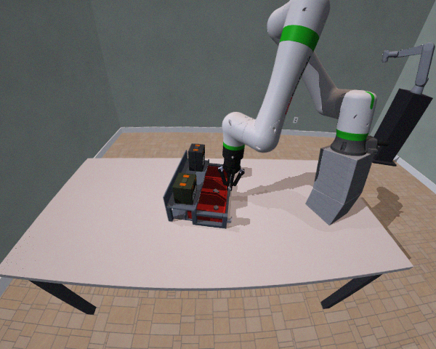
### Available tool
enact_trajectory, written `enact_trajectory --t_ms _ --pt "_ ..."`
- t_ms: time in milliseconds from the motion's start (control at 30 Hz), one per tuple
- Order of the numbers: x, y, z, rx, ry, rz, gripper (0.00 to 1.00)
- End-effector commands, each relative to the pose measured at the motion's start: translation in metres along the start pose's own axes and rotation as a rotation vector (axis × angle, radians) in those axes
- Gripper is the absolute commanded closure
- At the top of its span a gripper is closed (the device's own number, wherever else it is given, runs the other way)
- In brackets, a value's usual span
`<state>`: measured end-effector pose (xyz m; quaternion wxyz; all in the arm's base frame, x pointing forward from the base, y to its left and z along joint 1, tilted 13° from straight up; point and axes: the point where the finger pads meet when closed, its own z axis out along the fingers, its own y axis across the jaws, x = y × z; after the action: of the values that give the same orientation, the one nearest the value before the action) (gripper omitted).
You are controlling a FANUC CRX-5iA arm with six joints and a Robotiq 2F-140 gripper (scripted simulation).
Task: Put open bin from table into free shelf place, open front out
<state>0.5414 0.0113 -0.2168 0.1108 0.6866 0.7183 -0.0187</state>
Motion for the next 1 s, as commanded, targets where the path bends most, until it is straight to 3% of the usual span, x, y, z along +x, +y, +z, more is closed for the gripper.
enact_trajectory --t_ms 0,967 --pt "0.0 0.0002 -0.0001 0.0 0.0 0.0 1.0" --pt "0.0 -0.0031 -0.0034 0.0 0.0 0.0 1.0"
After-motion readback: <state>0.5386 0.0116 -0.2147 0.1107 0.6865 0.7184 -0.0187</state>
